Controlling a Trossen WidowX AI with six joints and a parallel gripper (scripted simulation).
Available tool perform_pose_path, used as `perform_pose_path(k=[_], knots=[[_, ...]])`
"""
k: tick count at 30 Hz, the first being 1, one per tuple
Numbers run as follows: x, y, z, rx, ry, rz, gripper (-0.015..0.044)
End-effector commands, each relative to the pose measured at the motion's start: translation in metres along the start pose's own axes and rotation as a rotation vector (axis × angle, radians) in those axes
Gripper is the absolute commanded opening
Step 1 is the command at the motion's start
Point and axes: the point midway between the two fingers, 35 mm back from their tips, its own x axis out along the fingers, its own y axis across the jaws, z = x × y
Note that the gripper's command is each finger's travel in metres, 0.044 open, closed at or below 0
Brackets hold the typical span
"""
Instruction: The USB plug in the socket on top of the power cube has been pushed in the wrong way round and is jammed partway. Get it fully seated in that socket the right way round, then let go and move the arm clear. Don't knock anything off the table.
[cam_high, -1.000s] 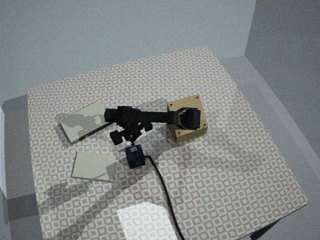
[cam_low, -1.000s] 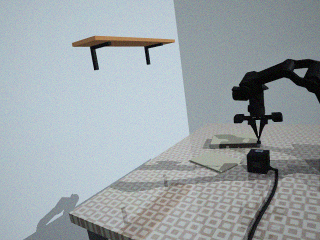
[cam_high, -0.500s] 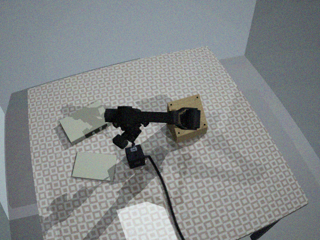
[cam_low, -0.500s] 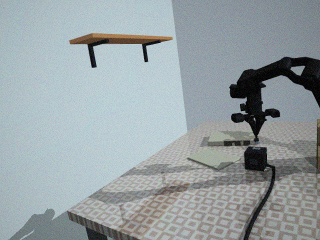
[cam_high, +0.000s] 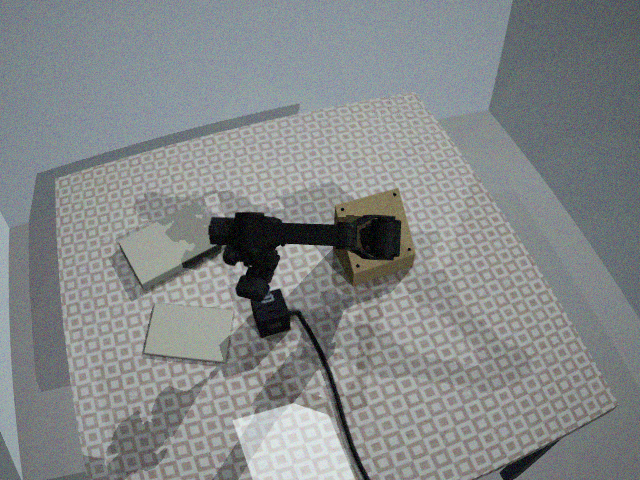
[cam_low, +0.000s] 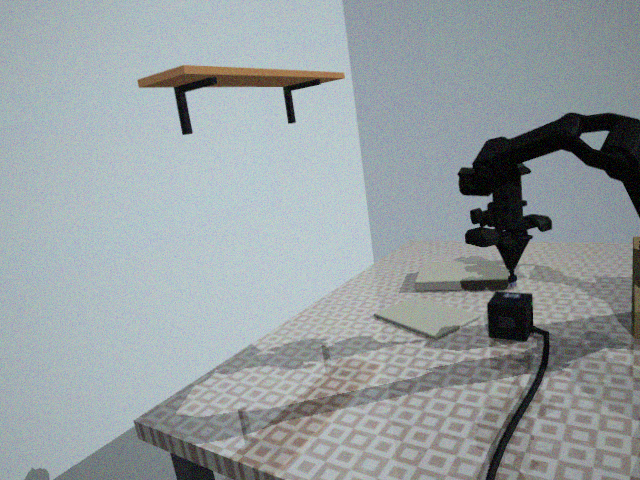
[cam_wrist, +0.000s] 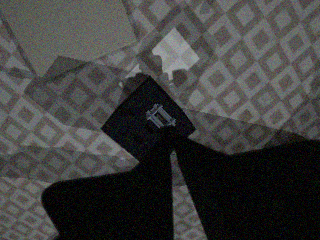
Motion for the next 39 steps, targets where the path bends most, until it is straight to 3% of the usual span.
perform_pose_path(k=[1, 39], knots=[[0.0001, -0.0002, -0.0002, -0.104, 0.001, -0.001, 0.0], [0.0002, -0.0002, -0.0002, -1.099, 0.001, 0.0, 0.0]])
